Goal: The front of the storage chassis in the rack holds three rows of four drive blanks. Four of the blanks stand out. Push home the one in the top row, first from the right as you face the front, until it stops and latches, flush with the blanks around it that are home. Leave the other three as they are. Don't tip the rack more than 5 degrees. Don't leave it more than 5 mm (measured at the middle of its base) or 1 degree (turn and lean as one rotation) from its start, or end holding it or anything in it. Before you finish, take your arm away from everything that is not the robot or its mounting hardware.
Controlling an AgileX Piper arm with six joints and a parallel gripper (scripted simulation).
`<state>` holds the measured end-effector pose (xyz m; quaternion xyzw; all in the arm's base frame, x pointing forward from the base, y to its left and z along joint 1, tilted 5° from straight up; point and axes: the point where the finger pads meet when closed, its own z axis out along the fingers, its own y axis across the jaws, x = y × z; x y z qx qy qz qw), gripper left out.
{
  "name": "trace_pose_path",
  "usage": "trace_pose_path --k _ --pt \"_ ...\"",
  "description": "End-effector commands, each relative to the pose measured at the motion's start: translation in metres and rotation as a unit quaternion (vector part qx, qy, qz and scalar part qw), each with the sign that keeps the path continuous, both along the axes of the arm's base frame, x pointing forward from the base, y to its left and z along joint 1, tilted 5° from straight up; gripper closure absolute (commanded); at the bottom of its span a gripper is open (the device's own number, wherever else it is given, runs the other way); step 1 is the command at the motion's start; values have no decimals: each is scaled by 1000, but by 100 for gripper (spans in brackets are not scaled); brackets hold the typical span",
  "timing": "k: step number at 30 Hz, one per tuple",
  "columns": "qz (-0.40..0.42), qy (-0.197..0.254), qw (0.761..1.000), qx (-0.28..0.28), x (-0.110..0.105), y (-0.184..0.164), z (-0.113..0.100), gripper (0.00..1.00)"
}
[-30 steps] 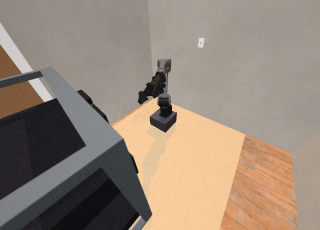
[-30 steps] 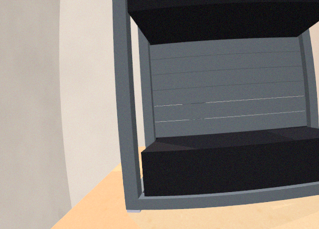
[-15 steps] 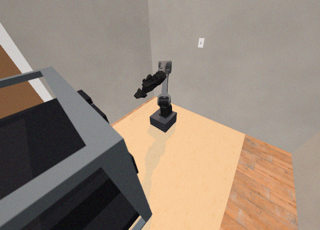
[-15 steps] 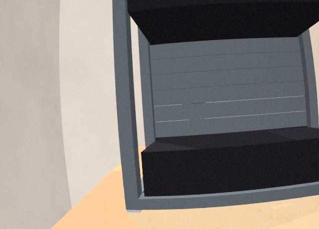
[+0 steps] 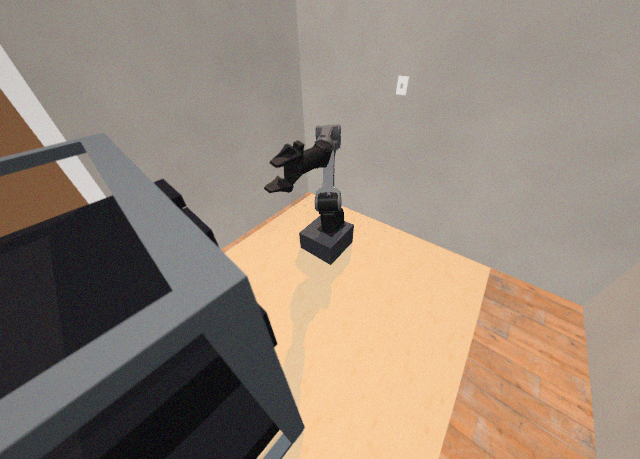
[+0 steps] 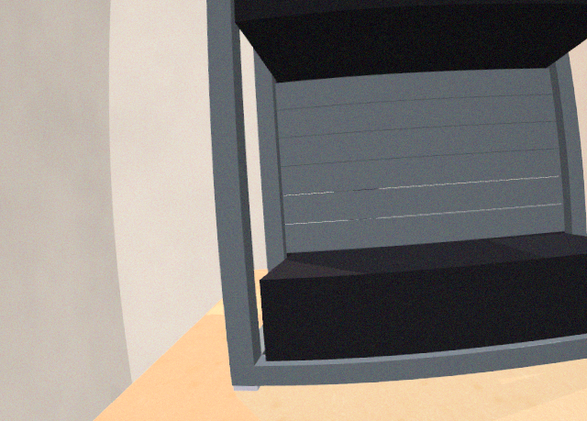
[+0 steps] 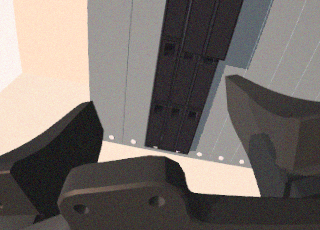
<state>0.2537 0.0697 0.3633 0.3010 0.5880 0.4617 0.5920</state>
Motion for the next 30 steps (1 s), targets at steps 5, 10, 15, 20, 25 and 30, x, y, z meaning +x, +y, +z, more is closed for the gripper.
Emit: trace_pose_path --k 5,10,15,20,25,30 --pt "-22 15 999 45 -4 -14 -4 0" --pt "-33 25 996 74 -6 -23 -8 0" --pt "-46 36 993 105 -8 -32 -13 0" --pt "-55 45 989 129 -10 -39 -18 0" --pt "-60 50 987 140 -11 -43 -20 0" --pt "-66 56 984 155 -12 -47 -24 0"
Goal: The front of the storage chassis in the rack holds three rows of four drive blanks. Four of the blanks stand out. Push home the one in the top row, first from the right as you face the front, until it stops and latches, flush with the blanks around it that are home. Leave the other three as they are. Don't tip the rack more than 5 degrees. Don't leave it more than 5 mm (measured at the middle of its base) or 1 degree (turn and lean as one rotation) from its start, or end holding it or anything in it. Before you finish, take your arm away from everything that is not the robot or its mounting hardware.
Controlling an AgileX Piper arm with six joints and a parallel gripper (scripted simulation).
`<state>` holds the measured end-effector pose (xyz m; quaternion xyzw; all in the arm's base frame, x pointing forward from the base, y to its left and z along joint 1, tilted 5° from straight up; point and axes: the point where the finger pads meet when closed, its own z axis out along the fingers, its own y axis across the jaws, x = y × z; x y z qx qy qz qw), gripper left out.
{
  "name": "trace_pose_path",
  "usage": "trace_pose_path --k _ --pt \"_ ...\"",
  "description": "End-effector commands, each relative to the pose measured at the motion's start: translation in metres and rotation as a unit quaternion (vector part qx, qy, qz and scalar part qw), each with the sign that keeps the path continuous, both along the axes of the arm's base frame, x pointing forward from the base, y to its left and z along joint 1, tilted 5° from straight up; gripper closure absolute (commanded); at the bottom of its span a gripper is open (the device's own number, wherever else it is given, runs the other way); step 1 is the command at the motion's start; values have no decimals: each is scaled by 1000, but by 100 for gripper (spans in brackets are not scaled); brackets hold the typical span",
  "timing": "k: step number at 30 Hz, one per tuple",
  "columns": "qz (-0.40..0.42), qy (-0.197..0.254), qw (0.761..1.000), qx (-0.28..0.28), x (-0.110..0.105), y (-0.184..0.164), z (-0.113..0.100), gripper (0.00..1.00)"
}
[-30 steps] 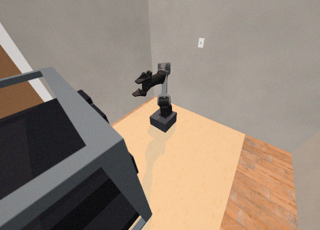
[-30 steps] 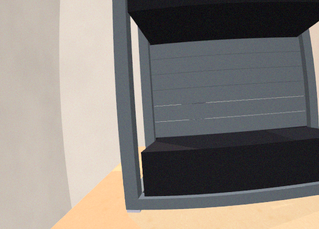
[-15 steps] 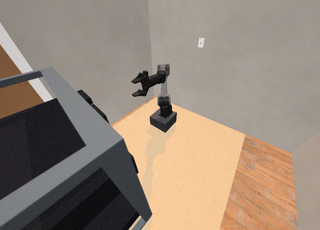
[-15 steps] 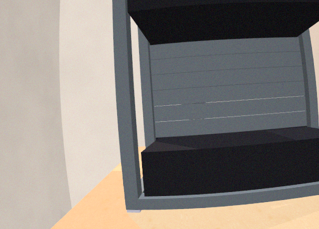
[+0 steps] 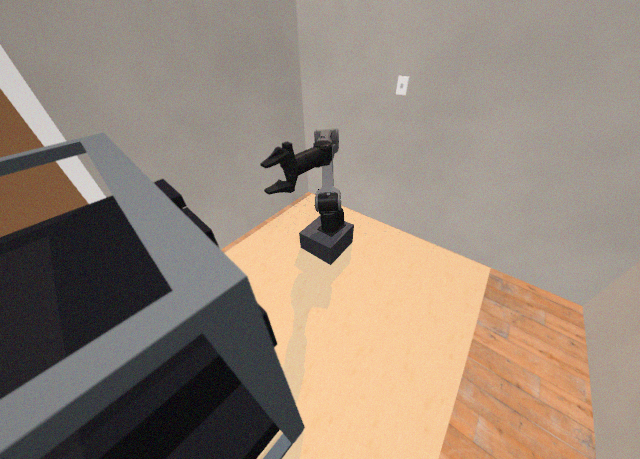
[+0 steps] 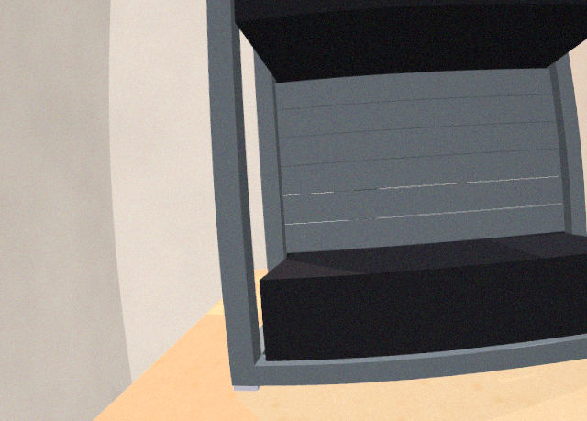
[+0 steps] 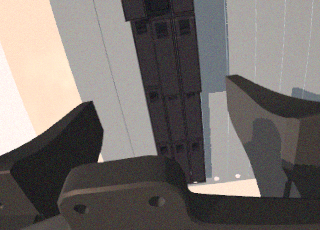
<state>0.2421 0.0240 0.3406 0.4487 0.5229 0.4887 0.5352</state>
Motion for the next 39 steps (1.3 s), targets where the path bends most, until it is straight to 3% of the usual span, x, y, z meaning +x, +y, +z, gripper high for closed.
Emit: trace_pose_path --k 1,39 --pt "-3 2 1000 7 -1 -2 -1 0" --pt "-9 10 1000 24 -3 -7 -5 0"
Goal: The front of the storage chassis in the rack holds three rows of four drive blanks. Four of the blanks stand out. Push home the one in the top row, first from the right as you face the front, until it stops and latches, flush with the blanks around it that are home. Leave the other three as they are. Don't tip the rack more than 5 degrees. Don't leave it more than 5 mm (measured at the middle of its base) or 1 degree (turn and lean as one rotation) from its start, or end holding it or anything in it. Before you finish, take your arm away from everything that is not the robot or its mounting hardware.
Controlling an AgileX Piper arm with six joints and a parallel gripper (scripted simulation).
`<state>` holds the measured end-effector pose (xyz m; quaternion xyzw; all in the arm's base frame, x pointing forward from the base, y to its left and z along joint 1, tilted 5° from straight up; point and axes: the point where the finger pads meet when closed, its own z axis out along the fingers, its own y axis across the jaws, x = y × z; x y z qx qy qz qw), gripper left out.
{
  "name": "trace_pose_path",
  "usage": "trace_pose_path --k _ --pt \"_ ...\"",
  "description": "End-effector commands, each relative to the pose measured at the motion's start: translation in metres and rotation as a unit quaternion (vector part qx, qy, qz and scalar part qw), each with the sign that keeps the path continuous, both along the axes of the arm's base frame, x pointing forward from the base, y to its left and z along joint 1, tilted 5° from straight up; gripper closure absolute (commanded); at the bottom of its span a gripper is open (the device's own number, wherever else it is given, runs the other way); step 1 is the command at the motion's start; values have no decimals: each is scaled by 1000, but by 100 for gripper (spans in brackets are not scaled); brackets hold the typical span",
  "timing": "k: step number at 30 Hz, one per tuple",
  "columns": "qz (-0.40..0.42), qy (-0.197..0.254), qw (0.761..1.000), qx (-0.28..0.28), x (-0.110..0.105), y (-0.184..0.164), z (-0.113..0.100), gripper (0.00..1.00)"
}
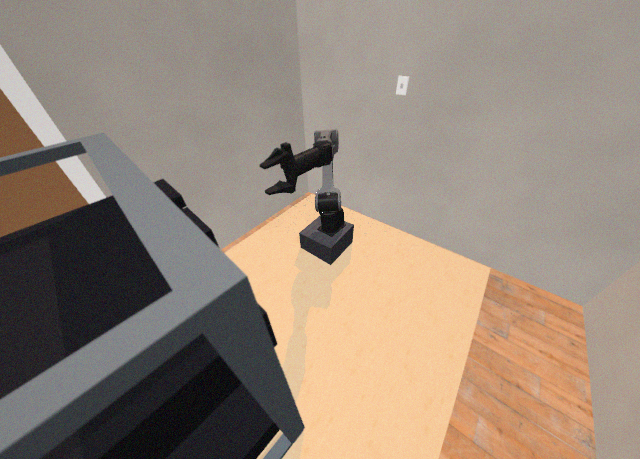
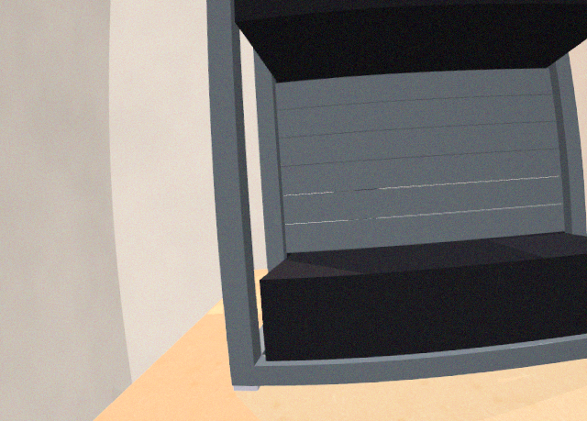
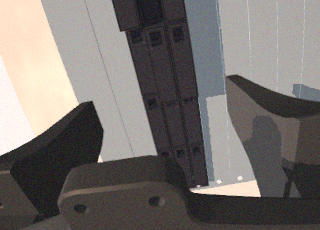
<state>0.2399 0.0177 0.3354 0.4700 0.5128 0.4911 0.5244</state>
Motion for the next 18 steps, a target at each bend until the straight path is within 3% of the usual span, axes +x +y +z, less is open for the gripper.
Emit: trace_pose_path --k 1,12,18 --pt "0 0 1000 2 0 0 0 0" --pt "0 0 1000 2 4 0 0 0" --pt "-1 0 1000 2 17 1 0 0"
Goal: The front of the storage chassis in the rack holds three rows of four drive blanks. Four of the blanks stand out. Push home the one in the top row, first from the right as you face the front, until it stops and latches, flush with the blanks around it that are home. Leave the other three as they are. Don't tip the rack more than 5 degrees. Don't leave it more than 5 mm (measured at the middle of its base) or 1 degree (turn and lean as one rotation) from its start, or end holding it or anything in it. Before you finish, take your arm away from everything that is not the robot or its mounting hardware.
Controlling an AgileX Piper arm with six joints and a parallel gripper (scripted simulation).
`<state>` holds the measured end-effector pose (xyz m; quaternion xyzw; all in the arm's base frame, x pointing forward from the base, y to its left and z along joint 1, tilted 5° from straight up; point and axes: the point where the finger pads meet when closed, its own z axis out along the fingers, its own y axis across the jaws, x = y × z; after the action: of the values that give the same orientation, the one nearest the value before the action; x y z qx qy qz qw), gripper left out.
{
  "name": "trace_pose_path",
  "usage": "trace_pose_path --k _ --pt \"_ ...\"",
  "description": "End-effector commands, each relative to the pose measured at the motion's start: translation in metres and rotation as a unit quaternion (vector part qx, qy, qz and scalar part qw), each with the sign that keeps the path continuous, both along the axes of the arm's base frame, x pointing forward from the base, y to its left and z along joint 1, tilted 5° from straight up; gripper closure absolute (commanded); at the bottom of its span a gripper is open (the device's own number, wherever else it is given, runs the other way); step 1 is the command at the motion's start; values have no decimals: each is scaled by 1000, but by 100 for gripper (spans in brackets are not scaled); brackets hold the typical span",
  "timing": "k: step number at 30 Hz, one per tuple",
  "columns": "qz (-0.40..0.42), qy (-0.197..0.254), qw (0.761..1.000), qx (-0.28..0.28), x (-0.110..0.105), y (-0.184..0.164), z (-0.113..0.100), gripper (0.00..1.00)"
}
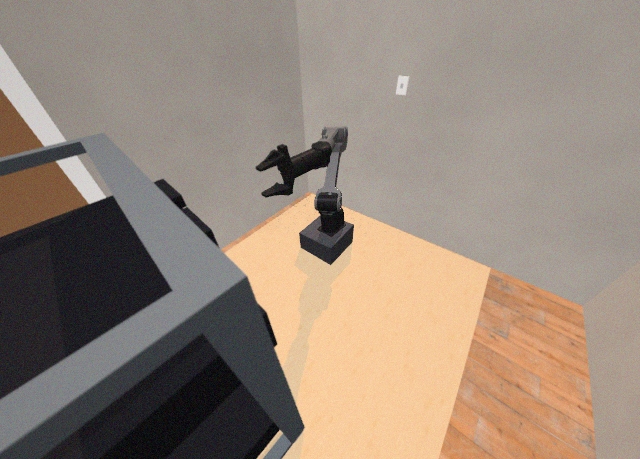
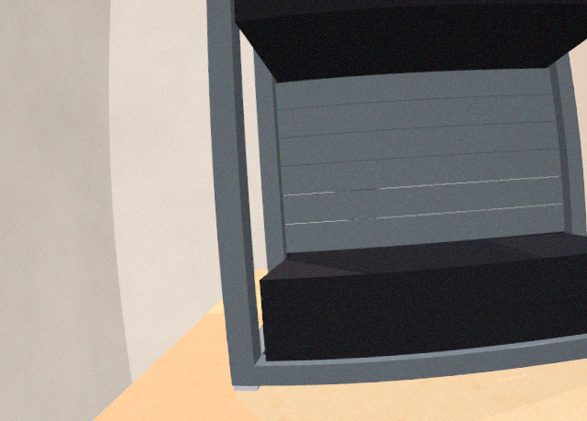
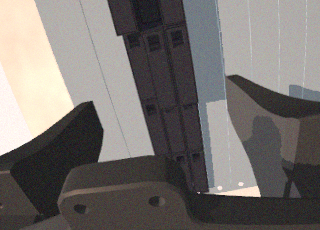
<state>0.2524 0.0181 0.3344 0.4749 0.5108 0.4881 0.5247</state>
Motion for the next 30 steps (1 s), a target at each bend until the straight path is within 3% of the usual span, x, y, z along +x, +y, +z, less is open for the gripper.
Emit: trace_pose_path --k 1,19,30 --pt "5 -3 1000 0 7 1 2 0" --pt "5 -3 1000 0 51 5 3 0" --pt "5 -3 1000 0 63 6 3 0"
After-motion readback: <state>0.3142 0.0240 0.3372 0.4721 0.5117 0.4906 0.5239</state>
